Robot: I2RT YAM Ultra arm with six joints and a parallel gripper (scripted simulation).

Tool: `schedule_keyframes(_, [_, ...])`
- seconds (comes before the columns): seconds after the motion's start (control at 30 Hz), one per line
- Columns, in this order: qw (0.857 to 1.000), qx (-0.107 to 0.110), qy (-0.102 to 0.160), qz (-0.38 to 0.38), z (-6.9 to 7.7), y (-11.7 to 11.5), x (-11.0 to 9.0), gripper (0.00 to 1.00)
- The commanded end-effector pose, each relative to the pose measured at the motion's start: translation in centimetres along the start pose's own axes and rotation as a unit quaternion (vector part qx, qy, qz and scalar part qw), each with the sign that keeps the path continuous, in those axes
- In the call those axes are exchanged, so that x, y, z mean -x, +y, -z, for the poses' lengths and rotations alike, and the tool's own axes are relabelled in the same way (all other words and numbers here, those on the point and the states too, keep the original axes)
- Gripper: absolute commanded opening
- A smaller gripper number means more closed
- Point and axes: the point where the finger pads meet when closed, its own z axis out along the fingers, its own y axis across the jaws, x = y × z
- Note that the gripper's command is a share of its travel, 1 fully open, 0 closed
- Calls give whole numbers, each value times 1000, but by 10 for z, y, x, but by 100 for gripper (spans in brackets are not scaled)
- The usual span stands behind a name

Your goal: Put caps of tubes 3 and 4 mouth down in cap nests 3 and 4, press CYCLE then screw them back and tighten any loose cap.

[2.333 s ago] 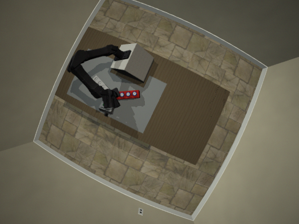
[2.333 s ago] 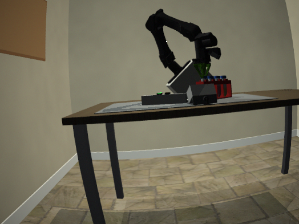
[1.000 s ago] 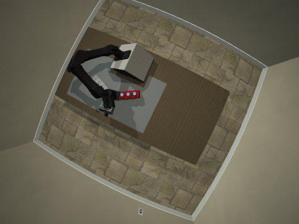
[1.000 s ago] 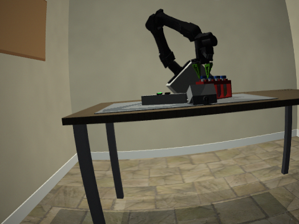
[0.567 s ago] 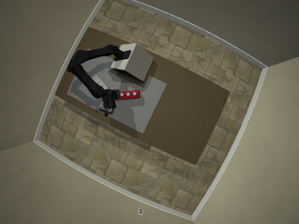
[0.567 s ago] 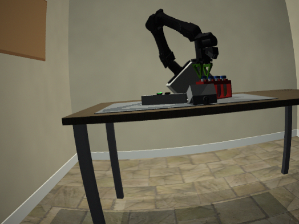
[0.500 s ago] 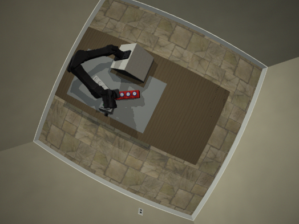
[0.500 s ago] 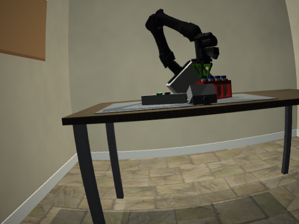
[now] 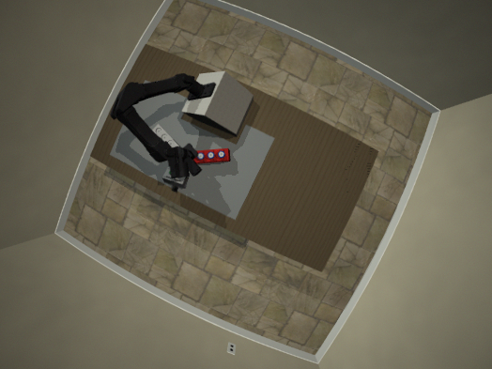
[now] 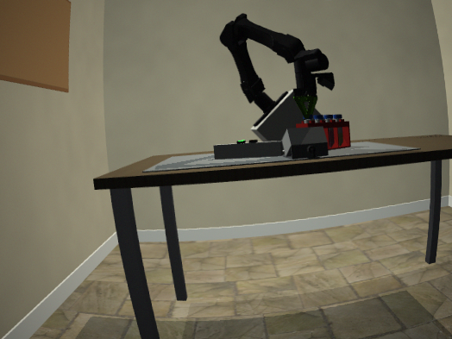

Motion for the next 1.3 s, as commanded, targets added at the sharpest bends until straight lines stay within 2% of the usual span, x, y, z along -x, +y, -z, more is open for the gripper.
schedule_keyframes(0.0, [995, -5, -5, 103, 4, -2, 2, 49])
schedule_keyframes(0.07, [995, -5, -5, 103, 4, -2, 2, 49])
schedule_keyframes(0.23, [979, -5, -4, 202, 4, -2, 2, 49])
schedule_keyframes(0.4, [954, -5, -4, 299, 4, -2, 2, 49])
schedule_keyframes(0.57, [920, -6, -3, 393, 4, -2, 2, 49])
schedule_keyframes(0.63, [920, -6, -3, 393, 4, -2, 2, 49])
schedule_keyframes(0.77, [885, -6, -3, 465, 4, -2, 2, 49])
schedule_keyframes(0.93, [835, -6, -2, 551, 4, -2, 2, 49])
schedule_keyframes(0.97, [830, -6, -2, 558, 4, -2, 2, 49])
schedule_keyframes(1.23, [830, -6, -2, 558, 4, -1, 2, 49])
schedule_keyframes(1.27, [830, -6, -2, 558, 4, -1, 2, 0])
